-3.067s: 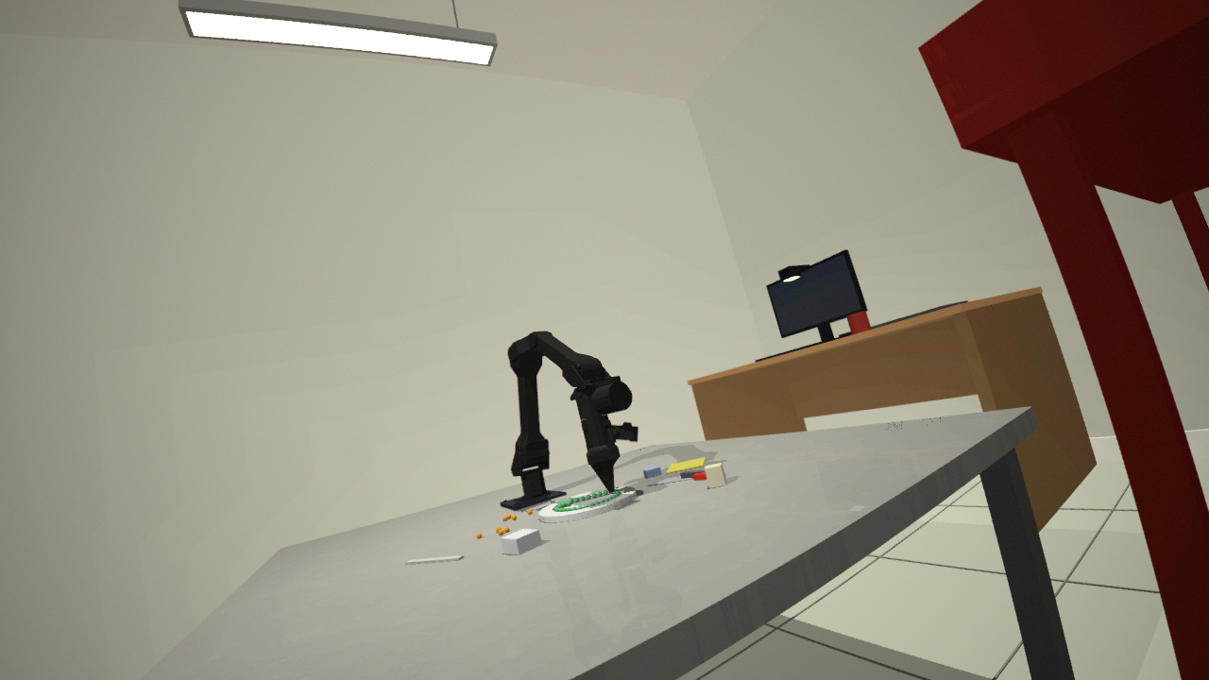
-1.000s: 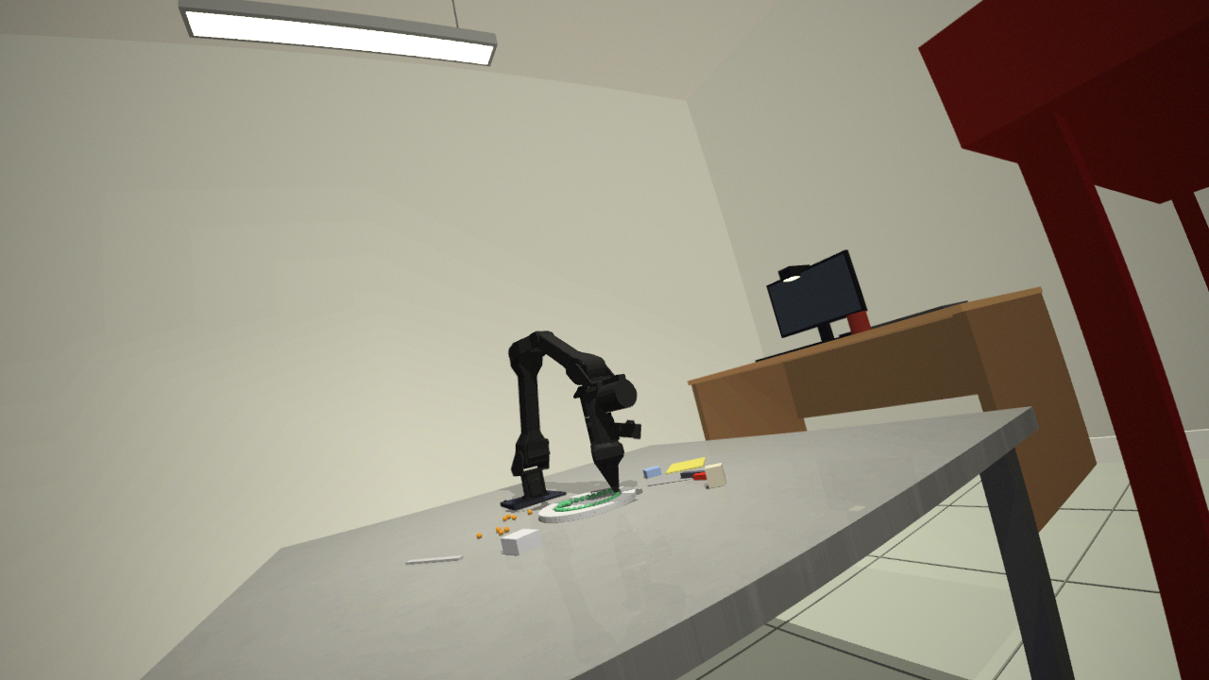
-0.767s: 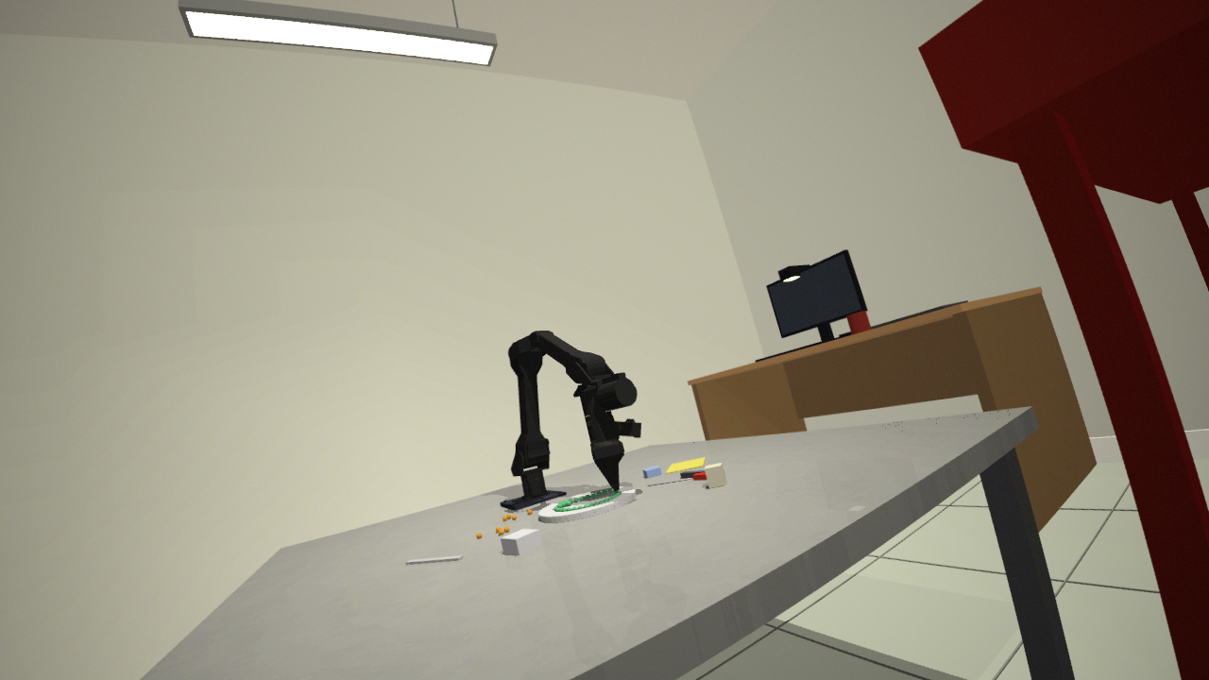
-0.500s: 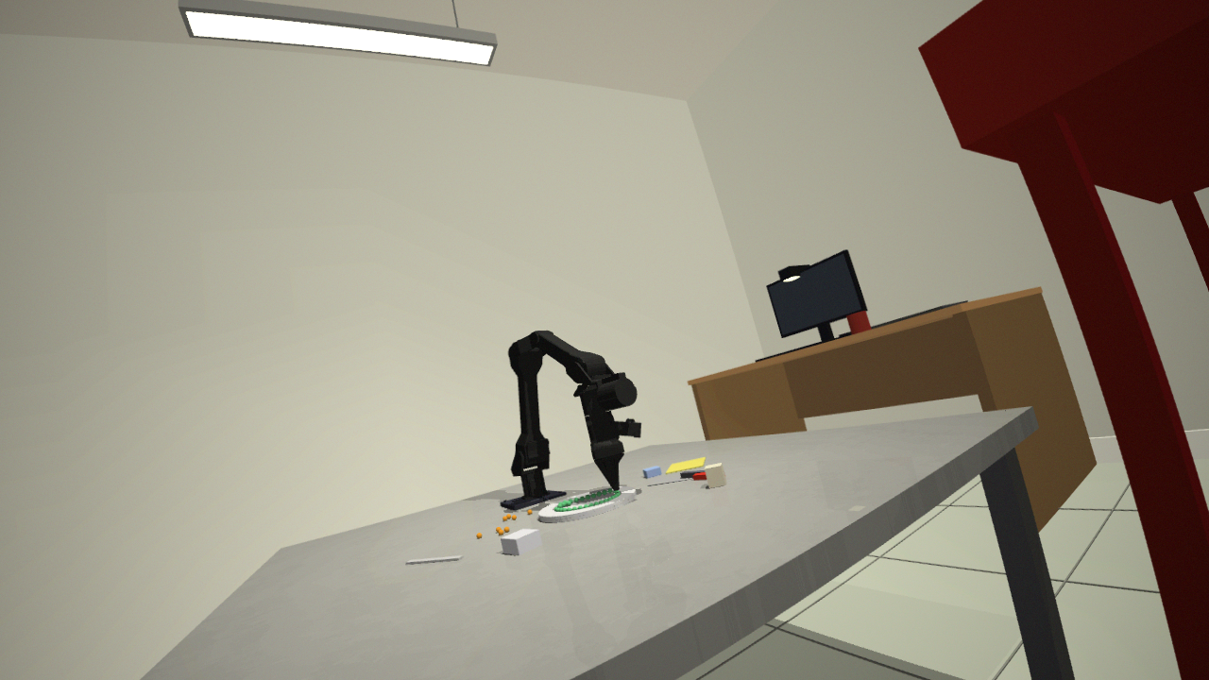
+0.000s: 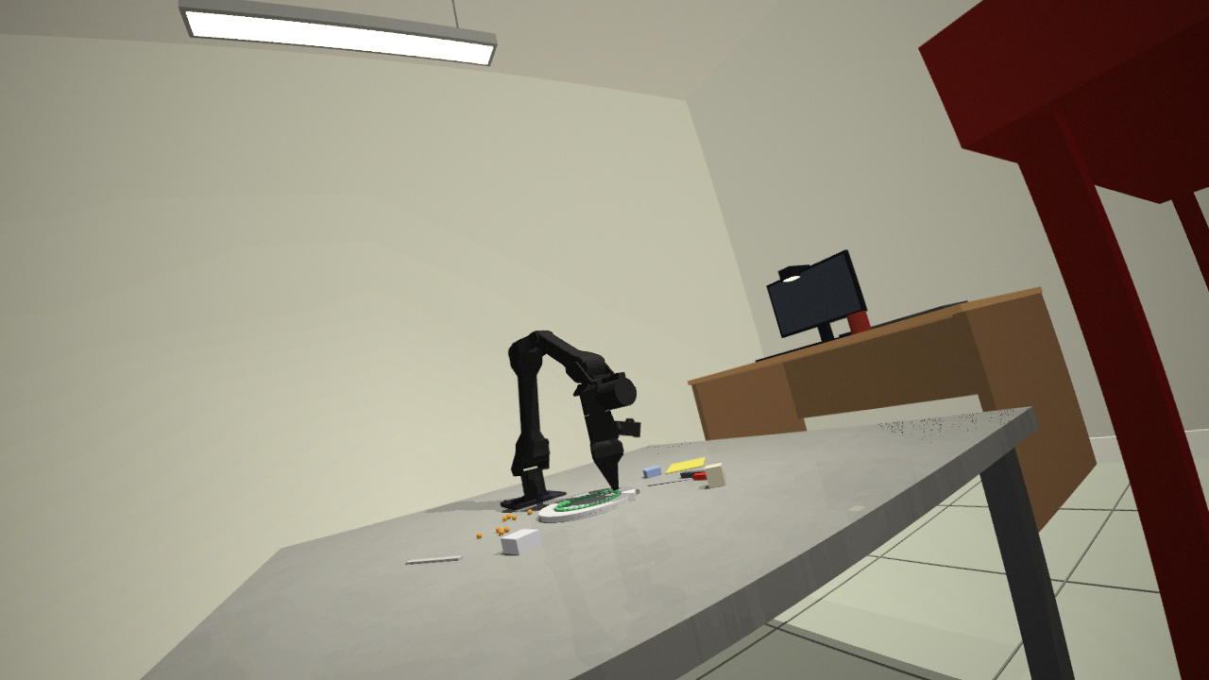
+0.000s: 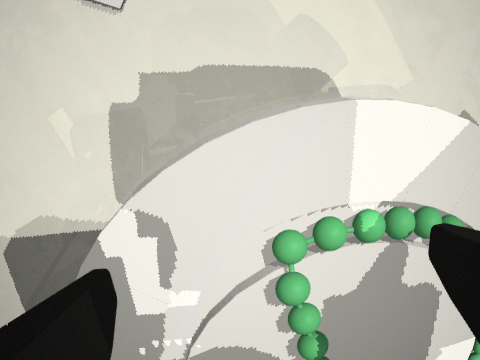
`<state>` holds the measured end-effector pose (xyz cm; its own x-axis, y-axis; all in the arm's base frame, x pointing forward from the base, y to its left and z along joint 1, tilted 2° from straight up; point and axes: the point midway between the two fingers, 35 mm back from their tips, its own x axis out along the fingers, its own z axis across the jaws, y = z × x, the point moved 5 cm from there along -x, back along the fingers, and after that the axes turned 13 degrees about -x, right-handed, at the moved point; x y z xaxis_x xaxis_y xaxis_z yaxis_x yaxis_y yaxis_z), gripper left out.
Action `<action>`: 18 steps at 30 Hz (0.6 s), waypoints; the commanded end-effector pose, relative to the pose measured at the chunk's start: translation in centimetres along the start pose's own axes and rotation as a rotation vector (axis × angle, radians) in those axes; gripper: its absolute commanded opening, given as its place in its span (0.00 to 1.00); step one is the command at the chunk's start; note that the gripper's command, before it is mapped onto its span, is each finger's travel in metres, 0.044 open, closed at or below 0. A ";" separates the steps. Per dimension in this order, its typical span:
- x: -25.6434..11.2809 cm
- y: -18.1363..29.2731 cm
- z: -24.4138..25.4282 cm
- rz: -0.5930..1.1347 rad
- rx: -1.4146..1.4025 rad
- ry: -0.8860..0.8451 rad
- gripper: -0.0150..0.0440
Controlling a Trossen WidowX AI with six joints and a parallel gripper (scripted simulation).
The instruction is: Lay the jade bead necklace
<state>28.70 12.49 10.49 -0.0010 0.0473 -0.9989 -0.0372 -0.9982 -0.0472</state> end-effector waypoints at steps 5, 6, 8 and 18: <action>-3.1 1.2 -0.1 0.003 -0.118 0.003 0.64; -3.1 1.2 -0.1 0.003 -0.118 0.003 0.60; -3.1 1.2 -0.1 0.003 -0.118 0.003 0.51; -2.3 1.1 -0.2 -0.002 -0.110 0.011 0.46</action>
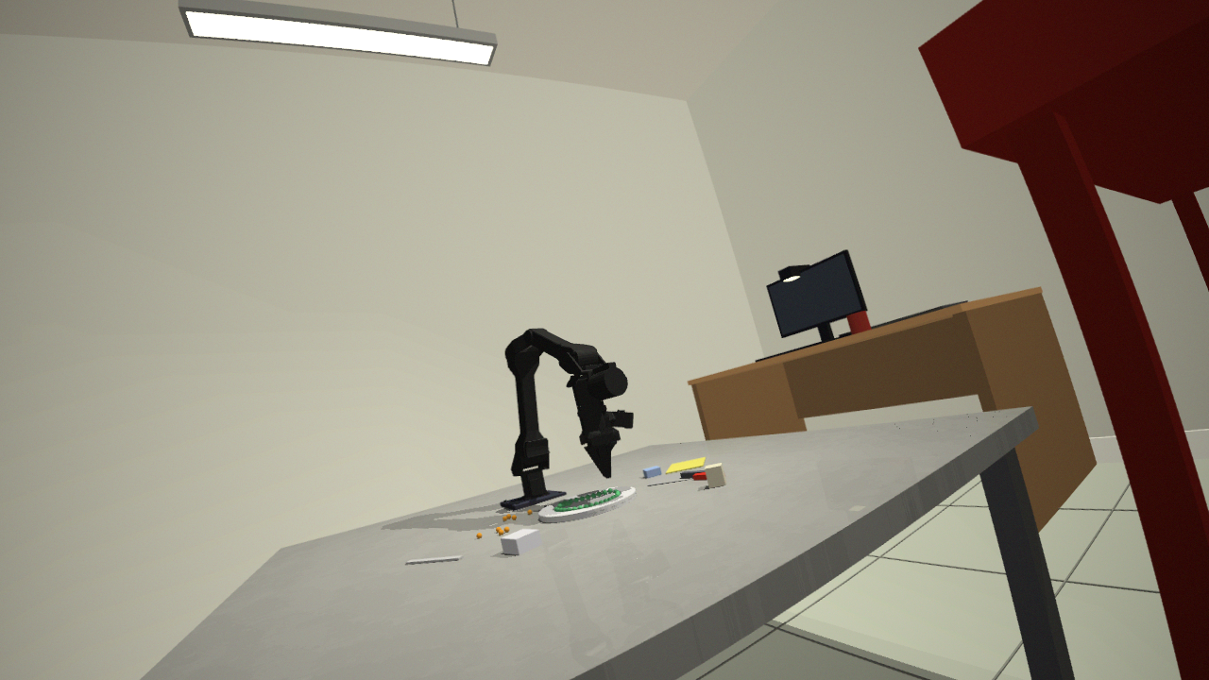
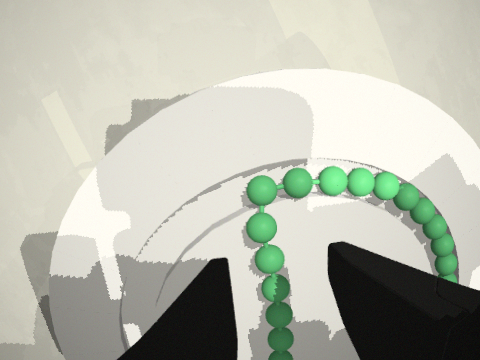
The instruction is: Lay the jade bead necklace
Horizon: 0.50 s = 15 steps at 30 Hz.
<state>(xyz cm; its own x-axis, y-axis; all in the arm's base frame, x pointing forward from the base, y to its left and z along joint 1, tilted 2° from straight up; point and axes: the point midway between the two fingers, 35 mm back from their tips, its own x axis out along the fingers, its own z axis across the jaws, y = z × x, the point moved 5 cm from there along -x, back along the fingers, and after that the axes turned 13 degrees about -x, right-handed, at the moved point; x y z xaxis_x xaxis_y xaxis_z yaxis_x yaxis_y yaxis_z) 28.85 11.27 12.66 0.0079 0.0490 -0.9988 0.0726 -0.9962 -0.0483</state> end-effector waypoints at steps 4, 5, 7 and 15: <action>0.5 0.0 0.0 0.000 -0.001 0.001 0.46; 0.7 0.0 0.0 0.001 -0.002 0.000 0.46; 1.0 0.0 0.0 0.001 -0.003 -0.001 0.46; 2.3 0.1 0.0 0.003 -0.006 -0.004 0.46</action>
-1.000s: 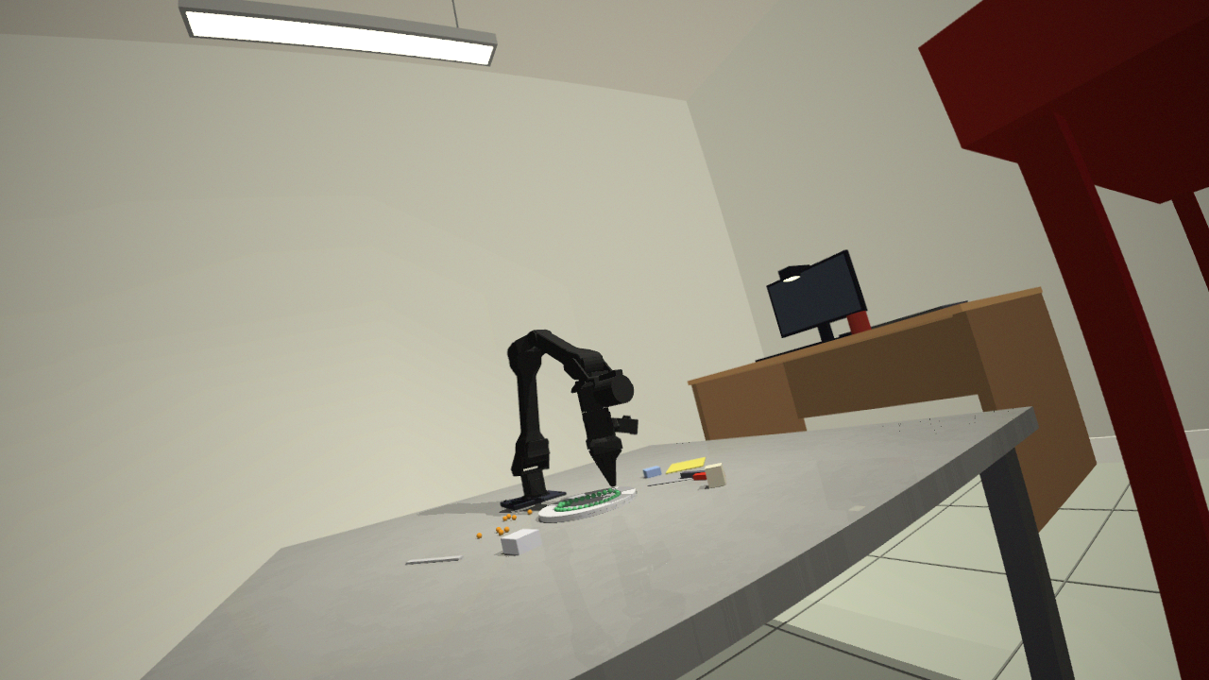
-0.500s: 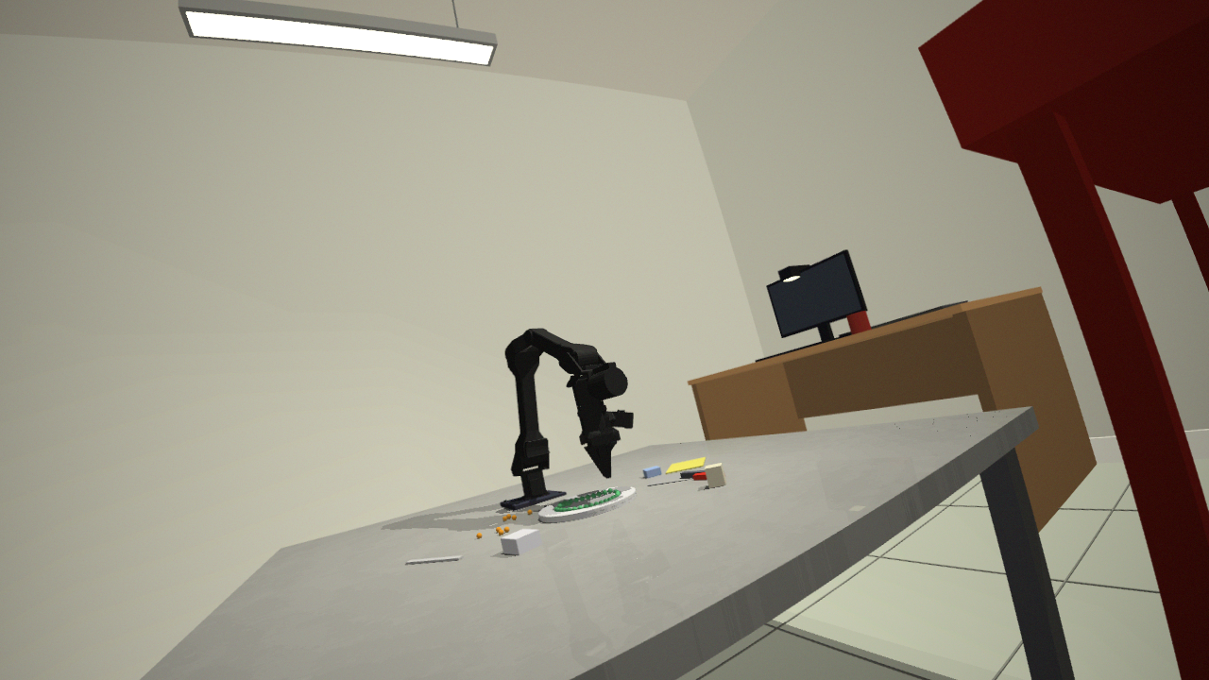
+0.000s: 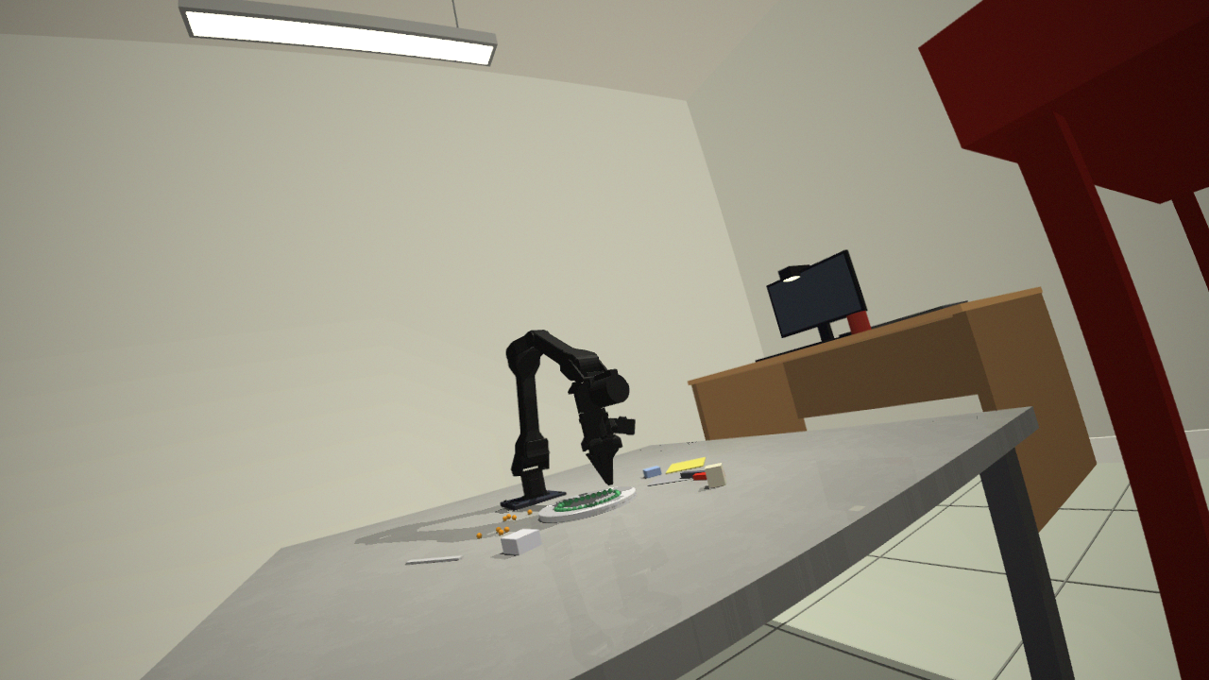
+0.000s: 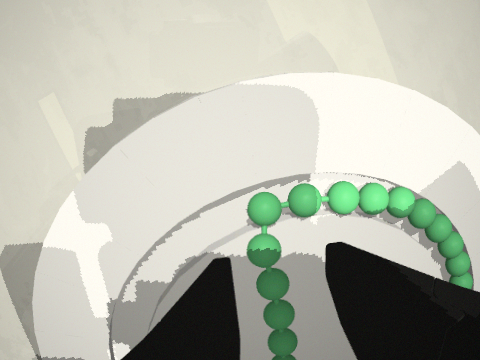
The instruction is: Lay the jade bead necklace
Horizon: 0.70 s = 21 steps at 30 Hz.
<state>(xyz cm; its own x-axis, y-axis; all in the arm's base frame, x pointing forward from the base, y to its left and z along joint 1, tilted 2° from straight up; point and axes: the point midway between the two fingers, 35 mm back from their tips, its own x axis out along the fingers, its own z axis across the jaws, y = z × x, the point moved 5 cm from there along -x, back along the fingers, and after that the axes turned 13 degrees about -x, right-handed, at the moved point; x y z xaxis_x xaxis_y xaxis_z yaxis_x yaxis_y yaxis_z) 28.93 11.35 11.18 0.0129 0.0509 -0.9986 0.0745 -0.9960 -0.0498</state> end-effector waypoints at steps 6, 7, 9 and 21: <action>1.7 0.1 0.2 0.006 -0.007 -0.011 0.46; 1.7 0.1 0.2 0.006 -0.007 -0.011 0.46; 1.7 0.1 0.2 0.006 -0.007 -0.011 0.46; 1.4 0.1 0.1 0.002 -0.001 -0.008 0.25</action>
